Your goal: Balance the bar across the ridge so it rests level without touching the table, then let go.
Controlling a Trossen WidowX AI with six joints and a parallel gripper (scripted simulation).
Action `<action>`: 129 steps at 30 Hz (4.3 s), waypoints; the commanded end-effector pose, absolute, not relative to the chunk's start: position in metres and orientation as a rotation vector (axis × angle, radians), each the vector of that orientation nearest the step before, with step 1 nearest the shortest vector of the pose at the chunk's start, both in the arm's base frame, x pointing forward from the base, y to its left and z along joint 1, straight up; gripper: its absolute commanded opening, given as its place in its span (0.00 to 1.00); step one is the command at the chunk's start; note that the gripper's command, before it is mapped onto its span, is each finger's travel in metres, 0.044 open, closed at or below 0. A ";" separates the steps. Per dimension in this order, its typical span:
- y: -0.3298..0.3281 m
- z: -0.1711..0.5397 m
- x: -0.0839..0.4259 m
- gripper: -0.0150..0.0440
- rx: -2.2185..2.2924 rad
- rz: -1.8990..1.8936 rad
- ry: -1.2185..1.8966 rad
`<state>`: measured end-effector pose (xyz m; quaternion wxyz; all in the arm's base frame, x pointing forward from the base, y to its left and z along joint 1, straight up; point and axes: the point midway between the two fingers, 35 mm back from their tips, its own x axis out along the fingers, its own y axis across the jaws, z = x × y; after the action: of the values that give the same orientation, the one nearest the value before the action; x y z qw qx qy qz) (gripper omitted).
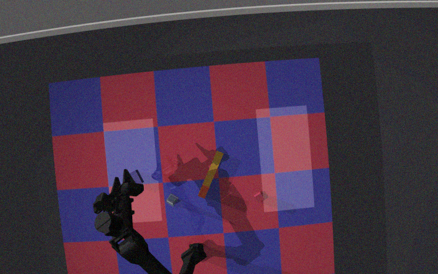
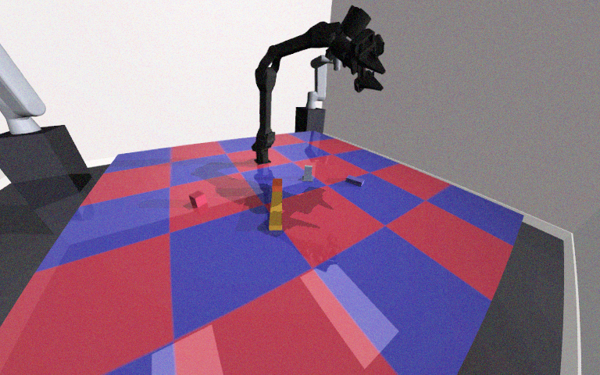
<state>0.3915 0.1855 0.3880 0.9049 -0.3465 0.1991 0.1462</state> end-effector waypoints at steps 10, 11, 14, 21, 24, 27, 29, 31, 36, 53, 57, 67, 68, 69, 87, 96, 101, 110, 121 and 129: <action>0.122 0.323 0.423 0.79 -0.571 0.205 0.681; 0.117 0.318 0.425 0.79 -0.557 0.196 0.702; 0.101 0.305 0.429 0.79 -0.523 0.171 0.758; 0.061 0.273 0.434 0.79 -0.434 0.107 0.886; 0.045 0.259 0.433 0.79 -0.377 0.074 0.948; 0.028 0.245 0.432 0.79 -0.315 0.037 1.011; 0.017 0.236 0.430 0.79 -0.271 0.012 1.053; 0.006 0.227 0.427 0.79 -0.227 -0.015 1.093; -0.020 0.206 0.419 0.79 -0.110 -0.085 1.191; -0.098 0.146 0.371 0.79 0.339 -0.358 1.483; -0.104 0.142 0.366 0.79 0.382 -0.383 1.505; -0.105 0.107 0.369 0.79 0.382 -0.383 1.505; -0.105 0.100 0.369 0.79 0.382 -0.383 1.505; -0.105 0.093 0.369 0.79 0.382 -0.383 1.505; -0.105 0.061 0.368 0.79 0.382 -0.383 1.505; -0.105 0.051 0.368 0.79 0.382 -0.383 1.506; -0.105 0.051 0.368 0.79 0.382 -0.383 1.506; -0.105 0.051 0.368 0.70 0.375 -0.381 1.507; -0.105 0.051 0.368 0.44 0.375 -0.381 1.507; -0.105 0.065 0.370 0.25 0.376 -0.381 1.506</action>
<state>0.3667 -0.1041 0.0556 0.6928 0.1686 0.6802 -0.1704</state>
